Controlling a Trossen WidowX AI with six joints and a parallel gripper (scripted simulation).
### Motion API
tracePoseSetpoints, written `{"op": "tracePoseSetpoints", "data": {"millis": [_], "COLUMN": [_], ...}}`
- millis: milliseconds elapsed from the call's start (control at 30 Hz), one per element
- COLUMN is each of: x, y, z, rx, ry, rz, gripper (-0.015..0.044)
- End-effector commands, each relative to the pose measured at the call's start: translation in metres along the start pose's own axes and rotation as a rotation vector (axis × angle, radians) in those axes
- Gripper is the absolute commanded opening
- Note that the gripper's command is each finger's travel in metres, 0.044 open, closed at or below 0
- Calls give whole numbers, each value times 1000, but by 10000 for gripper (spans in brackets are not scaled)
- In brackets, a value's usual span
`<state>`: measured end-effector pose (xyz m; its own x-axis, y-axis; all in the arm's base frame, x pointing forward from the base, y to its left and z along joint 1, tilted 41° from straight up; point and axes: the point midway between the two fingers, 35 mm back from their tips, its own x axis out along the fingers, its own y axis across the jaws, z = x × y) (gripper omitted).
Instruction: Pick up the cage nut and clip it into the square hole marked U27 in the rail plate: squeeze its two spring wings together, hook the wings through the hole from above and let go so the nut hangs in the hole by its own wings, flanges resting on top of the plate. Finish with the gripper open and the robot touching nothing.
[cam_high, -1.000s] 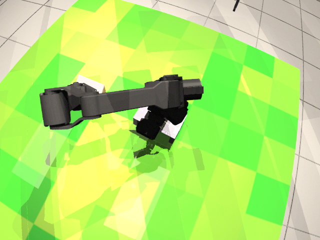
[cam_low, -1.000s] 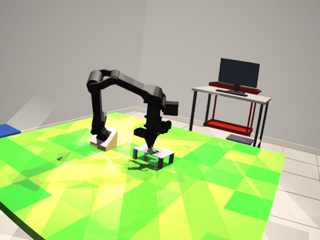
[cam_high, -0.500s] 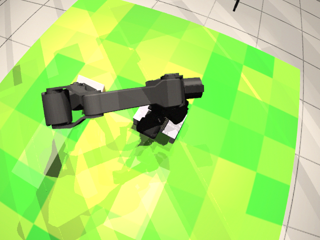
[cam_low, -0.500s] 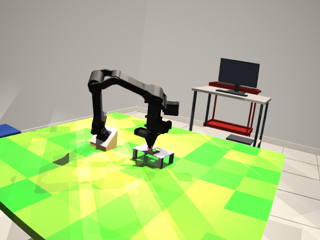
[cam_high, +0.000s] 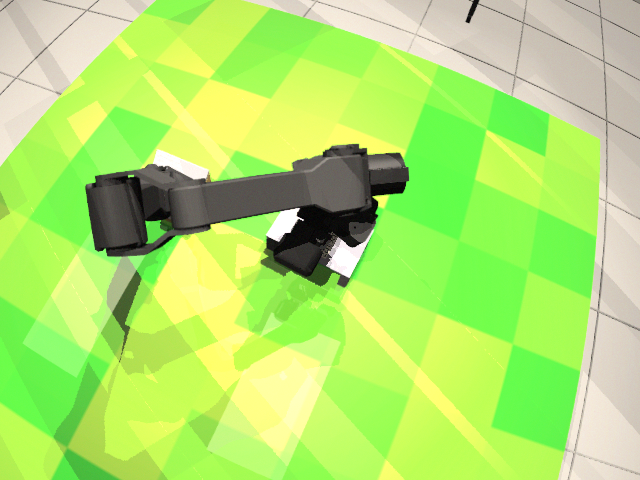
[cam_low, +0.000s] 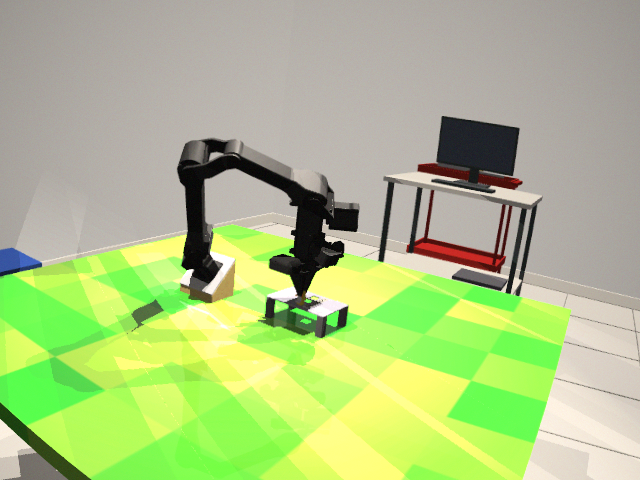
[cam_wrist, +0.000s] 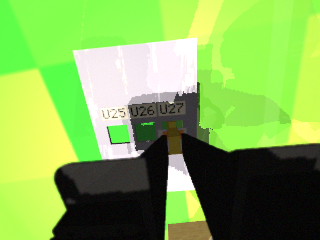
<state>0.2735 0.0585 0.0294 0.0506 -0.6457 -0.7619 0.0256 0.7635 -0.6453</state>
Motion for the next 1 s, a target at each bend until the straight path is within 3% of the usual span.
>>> {"op": "tracePoseSetpoints", "data": {"millis": [0, 967], "x": [0, 1], "y": [0, 0], "z": [0, 0], "rx": [3, 3], "ry": [-2, -2], "rz": [-4, 32], "gripper": [32, 32]}}
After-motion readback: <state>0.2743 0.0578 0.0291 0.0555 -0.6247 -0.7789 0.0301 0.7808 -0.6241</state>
